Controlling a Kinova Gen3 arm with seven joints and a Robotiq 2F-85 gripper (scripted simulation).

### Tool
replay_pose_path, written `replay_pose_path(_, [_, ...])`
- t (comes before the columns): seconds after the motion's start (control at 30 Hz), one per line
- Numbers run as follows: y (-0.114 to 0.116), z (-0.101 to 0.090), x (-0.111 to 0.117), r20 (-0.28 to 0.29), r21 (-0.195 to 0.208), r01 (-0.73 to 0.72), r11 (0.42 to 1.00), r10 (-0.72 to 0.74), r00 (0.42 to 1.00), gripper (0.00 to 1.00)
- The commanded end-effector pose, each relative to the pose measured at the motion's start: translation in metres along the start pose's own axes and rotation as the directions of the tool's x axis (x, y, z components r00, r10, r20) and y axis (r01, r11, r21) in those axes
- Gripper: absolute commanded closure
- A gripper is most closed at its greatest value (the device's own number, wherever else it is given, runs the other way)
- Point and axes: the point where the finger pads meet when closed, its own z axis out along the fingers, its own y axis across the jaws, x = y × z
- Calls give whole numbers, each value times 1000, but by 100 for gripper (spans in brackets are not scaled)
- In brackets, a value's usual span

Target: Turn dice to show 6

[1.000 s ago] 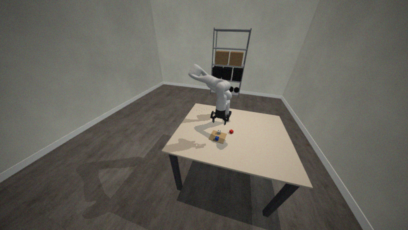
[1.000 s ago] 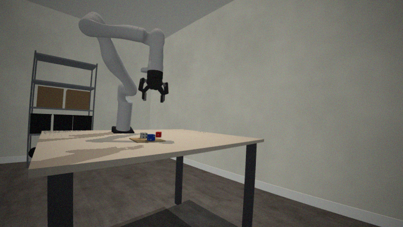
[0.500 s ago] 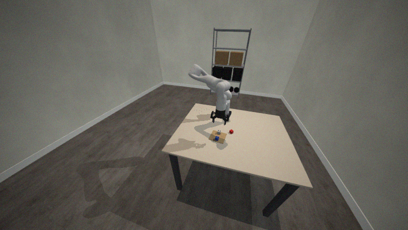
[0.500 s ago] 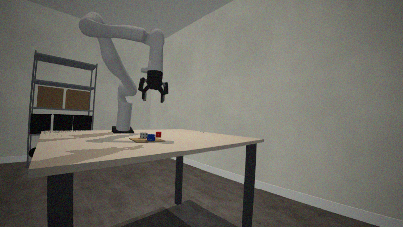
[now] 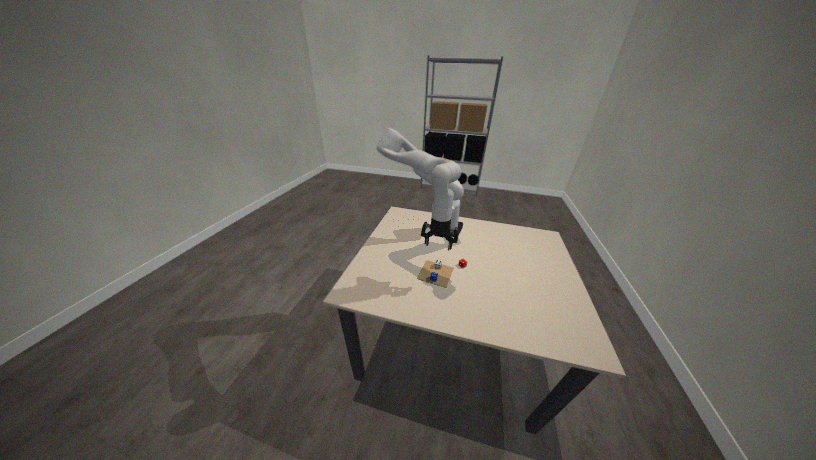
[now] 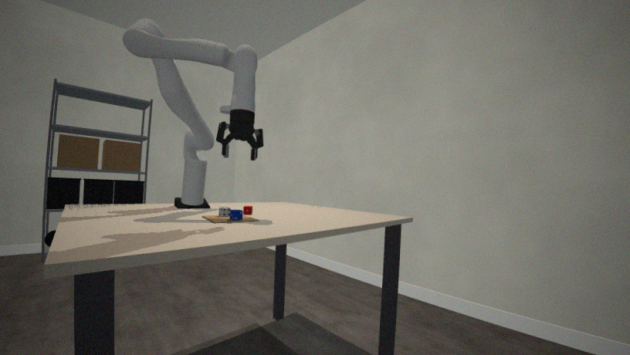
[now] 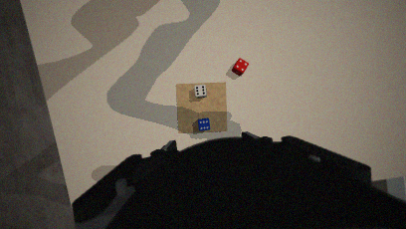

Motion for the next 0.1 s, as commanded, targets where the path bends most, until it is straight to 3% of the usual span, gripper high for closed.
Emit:
replay_pose_path(0.0, [-1,-2,0,0,2,0,1000,0,1000,0])
replay_pose_path(0.07, [-1,-2,0,0,2,0,1000,0,1000,0])
